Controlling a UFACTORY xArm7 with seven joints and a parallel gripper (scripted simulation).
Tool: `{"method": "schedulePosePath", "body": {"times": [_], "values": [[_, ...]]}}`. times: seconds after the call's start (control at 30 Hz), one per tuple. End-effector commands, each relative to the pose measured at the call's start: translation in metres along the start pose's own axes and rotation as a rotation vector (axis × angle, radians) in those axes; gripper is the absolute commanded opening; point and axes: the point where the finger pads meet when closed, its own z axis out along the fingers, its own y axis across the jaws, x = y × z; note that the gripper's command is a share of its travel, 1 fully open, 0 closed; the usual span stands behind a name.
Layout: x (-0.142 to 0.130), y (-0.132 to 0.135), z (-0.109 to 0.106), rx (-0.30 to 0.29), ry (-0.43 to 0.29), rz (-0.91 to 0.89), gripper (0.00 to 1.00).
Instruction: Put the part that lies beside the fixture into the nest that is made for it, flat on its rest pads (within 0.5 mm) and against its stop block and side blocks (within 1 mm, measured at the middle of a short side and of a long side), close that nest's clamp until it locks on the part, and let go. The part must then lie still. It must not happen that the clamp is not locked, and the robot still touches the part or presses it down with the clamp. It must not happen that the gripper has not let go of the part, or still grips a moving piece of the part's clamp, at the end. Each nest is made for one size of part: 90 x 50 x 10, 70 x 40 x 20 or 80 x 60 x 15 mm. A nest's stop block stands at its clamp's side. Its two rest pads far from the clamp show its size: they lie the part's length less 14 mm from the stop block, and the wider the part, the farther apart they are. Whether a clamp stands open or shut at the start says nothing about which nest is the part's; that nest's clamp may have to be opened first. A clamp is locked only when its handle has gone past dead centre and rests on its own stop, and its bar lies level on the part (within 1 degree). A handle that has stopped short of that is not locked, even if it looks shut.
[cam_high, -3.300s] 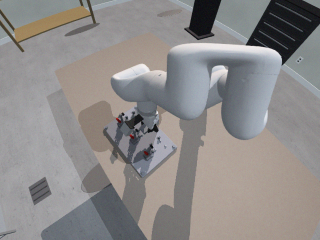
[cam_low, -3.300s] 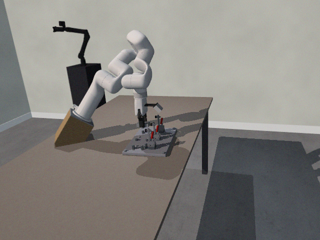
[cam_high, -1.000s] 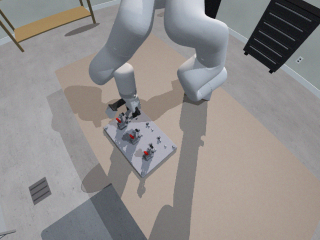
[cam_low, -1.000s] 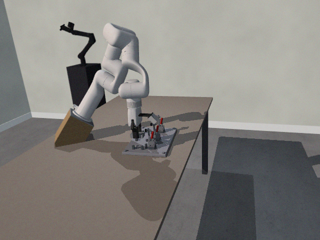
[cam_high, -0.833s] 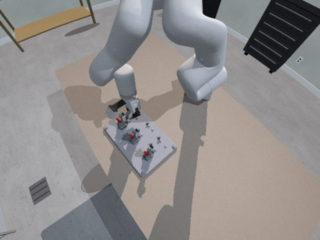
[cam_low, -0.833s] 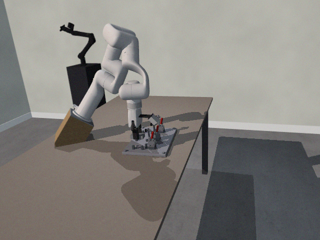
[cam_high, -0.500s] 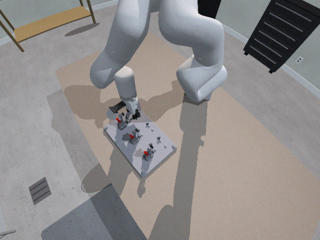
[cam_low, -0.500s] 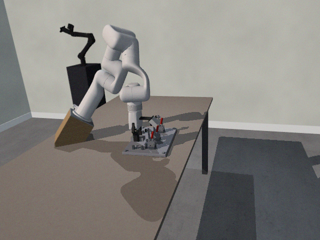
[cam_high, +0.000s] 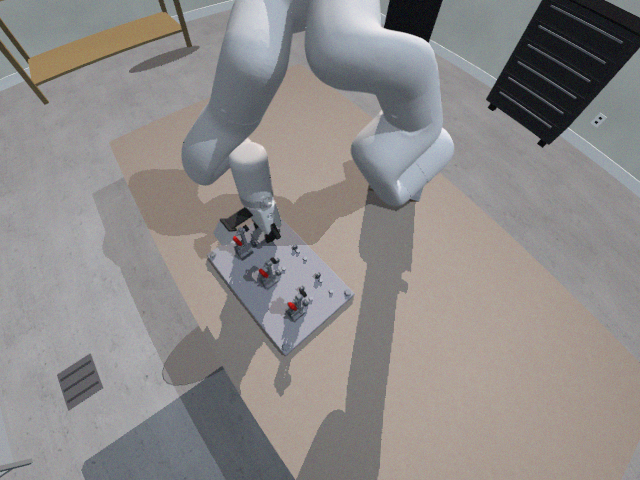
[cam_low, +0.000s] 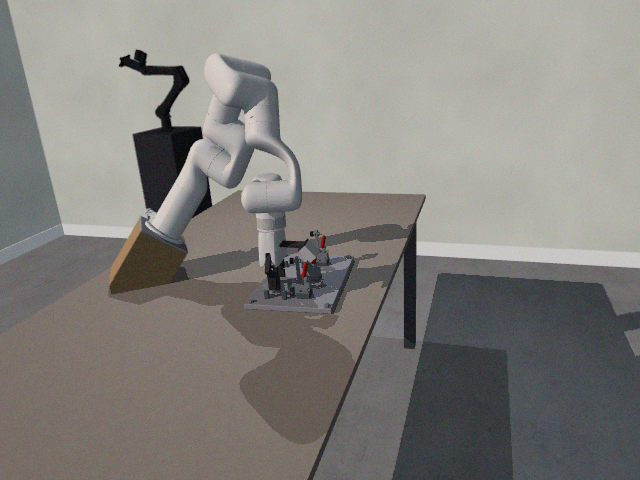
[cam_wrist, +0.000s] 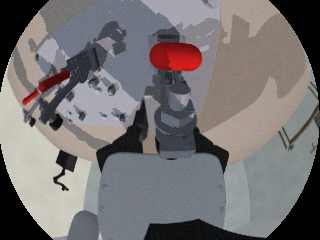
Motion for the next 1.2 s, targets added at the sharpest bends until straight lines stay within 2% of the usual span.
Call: {"method": "schedulePosePath", "body": {"times": [0.0,1.17], "values": [[0.0007,0.0010,0.0031,-0.001,0.001,0.000,0.00],[0.0013,0.0011,0.0089,-0.001,0.001,0.000,0.00]]}}
